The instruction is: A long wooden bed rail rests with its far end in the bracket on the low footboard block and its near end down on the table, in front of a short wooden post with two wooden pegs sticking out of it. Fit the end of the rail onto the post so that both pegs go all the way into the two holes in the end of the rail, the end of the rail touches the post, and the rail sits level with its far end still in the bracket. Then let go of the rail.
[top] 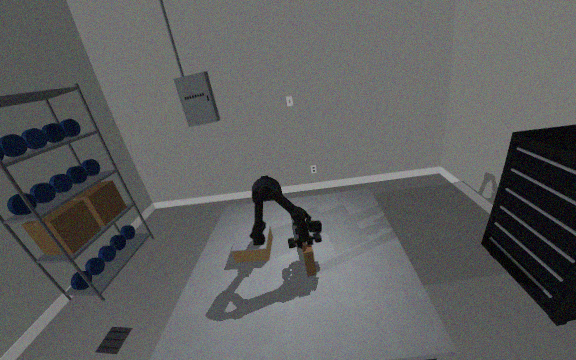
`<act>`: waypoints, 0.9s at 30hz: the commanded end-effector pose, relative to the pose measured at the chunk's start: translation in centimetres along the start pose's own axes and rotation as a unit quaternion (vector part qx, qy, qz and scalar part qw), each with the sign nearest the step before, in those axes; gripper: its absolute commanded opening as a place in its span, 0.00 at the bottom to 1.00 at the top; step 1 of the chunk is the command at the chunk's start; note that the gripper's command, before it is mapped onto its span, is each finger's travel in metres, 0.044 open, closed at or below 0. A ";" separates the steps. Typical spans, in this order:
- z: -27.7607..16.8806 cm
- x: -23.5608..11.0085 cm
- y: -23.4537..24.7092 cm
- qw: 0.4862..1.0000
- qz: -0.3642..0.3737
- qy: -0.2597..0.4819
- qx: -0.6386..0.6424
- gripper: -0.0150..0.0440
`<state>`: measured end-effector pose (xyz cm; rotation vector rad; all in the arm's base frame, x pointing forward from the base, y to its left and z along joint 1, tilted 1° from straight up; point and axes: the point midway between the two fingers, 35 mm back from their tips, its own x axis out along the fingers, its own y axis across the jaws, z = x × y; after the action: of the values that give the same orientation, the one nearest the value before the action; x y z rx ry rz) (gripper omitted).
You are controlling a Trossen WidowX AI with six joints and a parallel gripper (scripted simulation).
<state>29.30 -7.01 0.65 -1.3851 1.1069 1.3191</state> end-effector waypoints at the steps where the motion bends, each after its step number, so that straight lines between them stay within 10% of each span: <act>1: -0.3 -0.2 -0.2 1.000 -0.003 0.002 -0.002 0.25; 27: -1.1 -0.2 -0.2 1.000 -0.003 0.003 -0.002 0.25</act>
<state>29.45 -7.83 0.67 -1.3850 1.1072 1.3190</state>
